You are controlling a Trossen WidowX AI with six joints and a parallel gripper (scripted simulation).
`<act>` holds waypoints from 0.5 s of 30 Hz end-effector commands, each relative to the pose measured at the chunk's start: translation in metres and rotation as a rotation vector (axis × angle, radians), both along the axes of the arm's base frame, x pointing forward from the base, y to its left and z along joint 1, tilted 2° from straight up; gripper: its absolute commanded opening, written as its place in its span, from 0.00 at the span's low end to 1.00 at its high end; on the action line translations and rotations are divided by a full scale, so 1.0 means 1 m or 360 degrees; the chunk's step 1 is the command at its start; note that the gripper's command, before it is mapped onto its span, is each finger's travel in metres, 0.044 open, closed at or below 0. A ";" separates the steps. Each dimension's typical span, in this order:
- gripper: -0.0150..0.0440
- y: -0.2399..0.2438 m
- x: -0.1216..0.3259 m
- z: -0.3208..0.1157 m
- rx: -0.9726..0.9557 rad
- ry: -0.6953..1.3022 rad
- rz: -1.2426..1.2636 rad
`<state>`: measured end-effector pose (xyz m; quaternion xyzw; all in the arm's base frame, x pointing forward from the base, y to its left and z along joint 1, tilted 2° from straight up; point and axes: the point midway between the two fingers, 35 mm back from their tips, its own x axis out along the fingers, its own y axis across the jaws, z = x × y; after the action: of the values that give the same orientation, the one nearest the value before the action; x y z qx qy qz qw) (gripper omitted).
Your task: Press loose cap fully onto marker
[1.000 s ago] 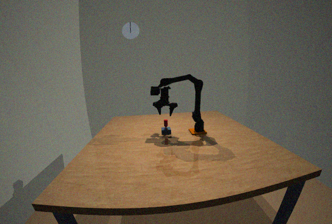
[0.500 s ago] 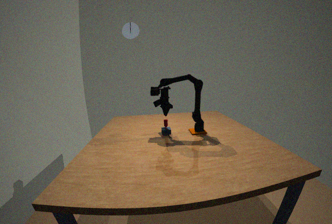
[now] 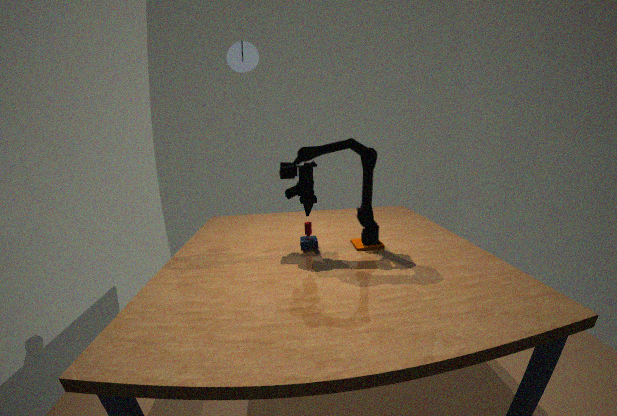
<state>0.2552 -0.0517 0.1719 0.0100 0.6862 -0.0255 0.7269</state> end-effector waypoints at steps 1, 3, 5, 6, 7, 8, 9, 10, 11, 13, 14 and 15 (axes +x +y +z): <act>0.25 0.000 -0.001 -0.004 -0.0003 0.0004 -0.0009; 0.25 0.000 0.000 -0.007 -0.0003 0.0004 -0.0009; 0.25 0.000 0.000 -0.010 -0.0003 0.0004 -0.0009; 0.25 -0.001 0.000 -0.012 -0.0003 0.0004 -0.0009; 0.25 -0.001 0.000 -0.013 -0.0003 0.0004 -0.0009; 0.25 -0.001 0.000 -0.015 -0.0003 0.0004 -0.0009; 0.25 -0.001 0.000 -0.016 -0.0003 0.0004 -0.0009; 0.25 -0.001 0.000 -0.018 -0.0003 0.0004 -0.0009; 0.25 -0.001 0.000 -0.019 -0.0003 0.0004 -0.0009; 0.25 -0.001 0.000 -0.022 -0.0003 0.0004 -0.0009; 0.25 -0.001 0.001 -0.023 -0.0003 0.0004 -0.0009; 0.25 -0.001 0.001 -0.025 -0.0003 0.0004 -0.0009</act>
<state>0.2567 -0.0522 0.1528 0.0106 0.6852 -0.0264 0.7278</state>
